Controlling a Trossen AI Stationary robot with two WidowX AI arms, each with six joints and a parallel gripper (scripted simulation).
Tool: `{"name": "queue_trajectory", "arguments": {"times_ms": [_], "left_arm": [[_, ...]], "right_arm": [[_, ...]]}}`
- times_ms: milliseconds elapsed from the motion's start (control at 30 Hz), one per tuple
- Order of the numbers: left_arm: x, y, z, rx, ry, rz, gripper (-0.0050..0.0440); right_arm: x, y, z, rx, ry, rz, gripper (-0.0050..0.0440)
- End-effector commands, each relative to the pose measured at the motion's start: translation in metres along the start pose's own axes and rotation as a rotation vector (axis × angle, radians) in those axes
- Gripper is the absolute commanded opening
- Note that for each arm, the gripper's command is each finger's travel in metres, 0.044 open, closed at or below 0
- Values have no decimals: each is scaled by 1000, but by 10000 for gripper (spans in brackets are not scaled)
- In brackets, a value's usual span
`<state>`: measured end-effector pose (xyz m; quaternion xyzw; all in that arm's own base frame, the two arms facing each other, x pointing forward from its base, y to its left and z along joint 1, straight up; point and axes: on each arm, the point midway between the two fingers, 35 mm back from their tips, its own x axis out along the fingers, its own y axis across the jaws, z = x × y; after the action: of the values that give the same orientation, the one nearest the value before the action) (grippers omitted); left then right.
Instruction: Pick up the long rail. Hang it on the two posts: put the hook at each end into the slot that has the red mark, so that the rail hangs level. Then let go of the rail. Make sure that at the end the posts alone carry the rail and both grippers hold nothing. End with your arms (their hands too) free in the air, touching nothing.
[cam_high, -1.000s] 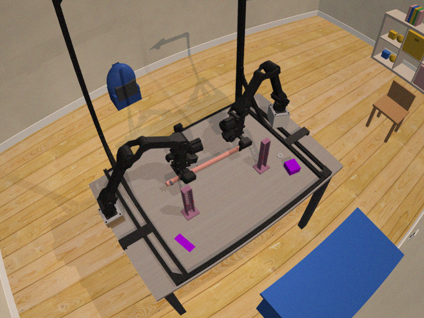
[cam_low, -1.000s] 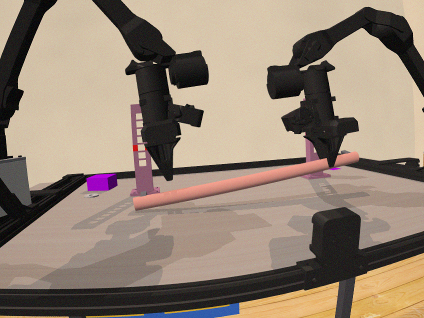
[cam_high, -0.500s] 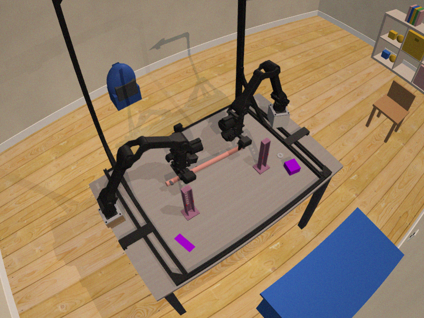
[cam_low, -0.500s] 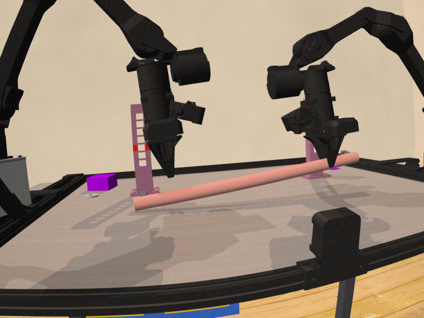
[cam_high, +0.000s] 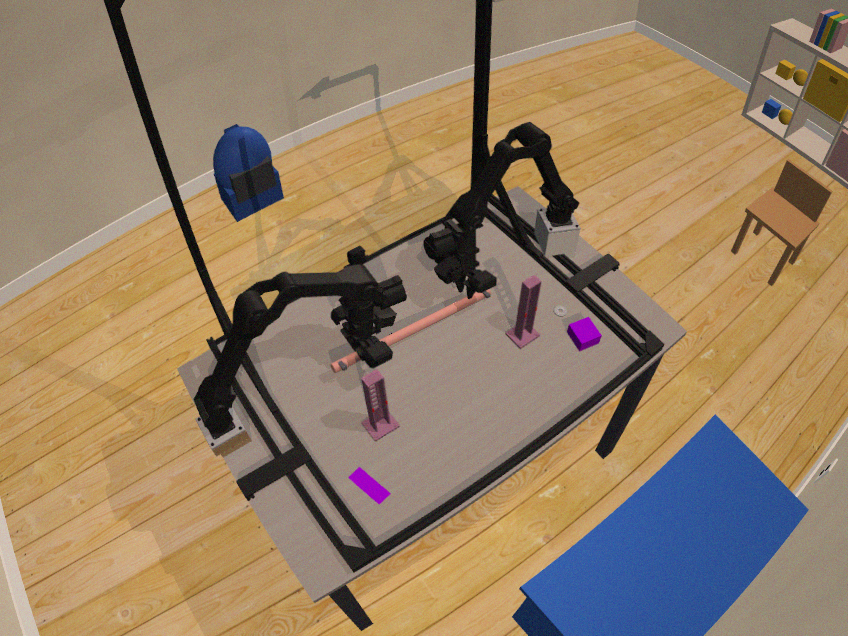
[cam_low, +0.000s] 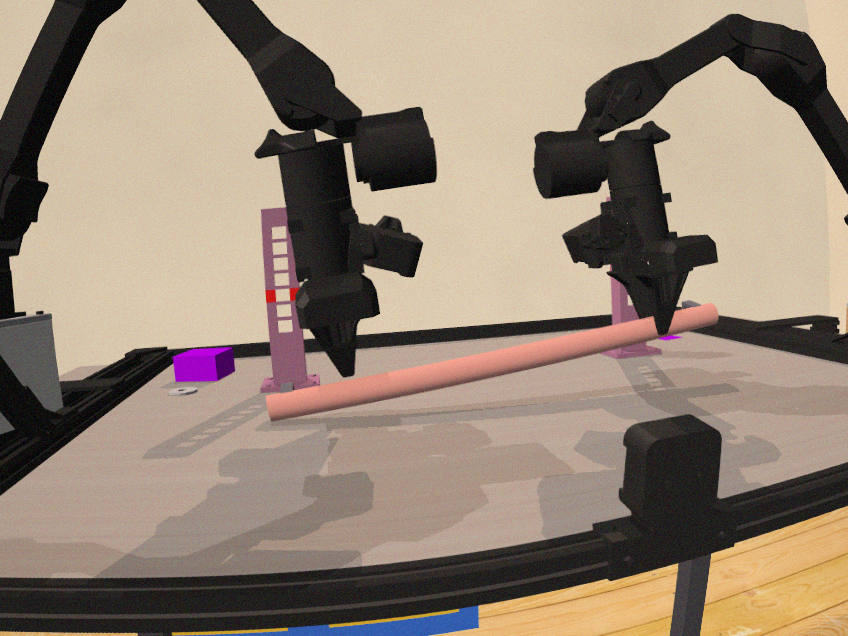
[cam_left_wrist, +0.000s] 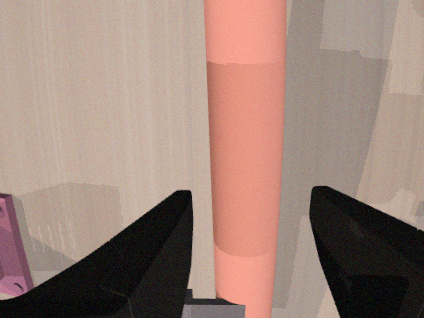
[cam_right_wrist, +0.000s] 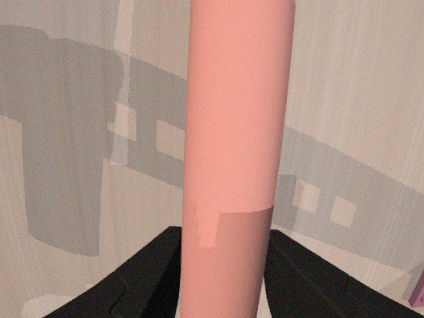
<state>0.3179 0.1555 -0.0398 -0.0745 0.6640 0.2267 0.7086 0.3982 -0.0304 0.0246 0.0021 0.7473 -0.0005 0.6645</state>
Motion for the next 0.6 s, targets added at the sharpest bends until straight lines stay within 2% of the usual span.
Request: {"name": "queue_trajectory", "arguments": {"times_ms": [0, 567], "left_arm": [[2, -1, 0, -1, 1, 7, 160], [23, -1, 0, -1, 1, 7, 160]], "right_arm": [[-1, 0, 1, 1, -5, -2, 0], [-1, 0, 1, 1, -5, -2, 0]]}}
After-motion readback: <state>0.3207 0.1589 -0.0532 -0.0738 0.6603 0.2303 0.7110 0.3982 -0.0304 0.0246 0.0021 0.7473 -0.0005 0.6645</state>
